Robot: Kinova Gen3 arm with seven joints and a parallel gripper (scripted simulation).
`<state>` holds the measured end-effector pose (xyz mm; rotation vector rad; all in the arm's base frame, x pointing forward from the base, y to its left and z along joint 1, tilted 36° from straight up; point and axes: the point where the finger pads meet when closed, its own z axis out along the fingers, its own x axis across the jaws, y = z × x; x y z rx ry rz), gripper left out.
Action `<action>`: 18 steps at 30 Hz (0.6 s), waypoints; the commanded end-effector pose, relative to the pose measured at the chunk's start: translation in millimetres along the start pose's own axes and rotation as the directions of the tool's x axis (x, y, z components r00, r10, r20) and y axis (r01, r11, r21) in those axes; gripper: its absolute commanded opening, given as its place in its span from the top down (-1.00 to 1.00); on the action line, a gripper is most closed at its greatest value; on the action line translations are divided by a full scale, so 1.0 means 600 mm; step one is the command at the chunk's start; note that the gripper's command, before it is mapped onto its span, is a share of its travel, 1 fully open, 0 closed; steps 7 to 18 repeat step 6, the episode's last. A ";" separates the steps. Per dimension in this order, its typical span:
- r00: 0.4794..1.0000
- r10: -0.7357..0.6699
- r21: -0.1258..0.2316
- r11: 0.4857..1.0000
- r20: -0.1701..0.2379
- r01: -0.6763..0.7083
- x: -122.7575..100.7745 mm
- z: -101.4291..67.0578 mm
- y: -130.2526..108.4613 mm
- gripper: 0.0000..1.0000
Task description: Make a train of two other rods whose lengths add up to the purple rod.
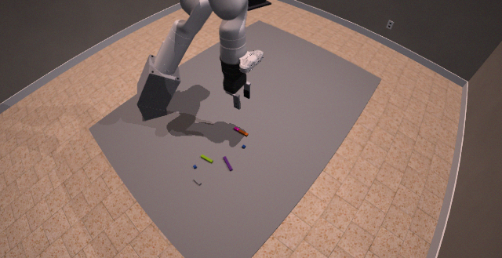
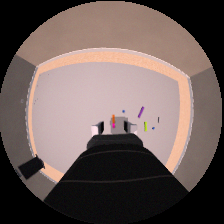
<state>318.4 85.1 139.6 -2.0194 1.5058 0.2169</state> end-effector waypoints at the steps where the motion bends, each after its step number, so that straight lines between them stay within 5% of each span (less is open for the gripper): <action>1: 1.000 0.000 0.001 1.000 0.000 0.000 0.000 0.000 0.000 -1.00; 18: 1.000 0.000 0.001 1.000 0.000 0.000 0.000 0.000 0.000 -1.00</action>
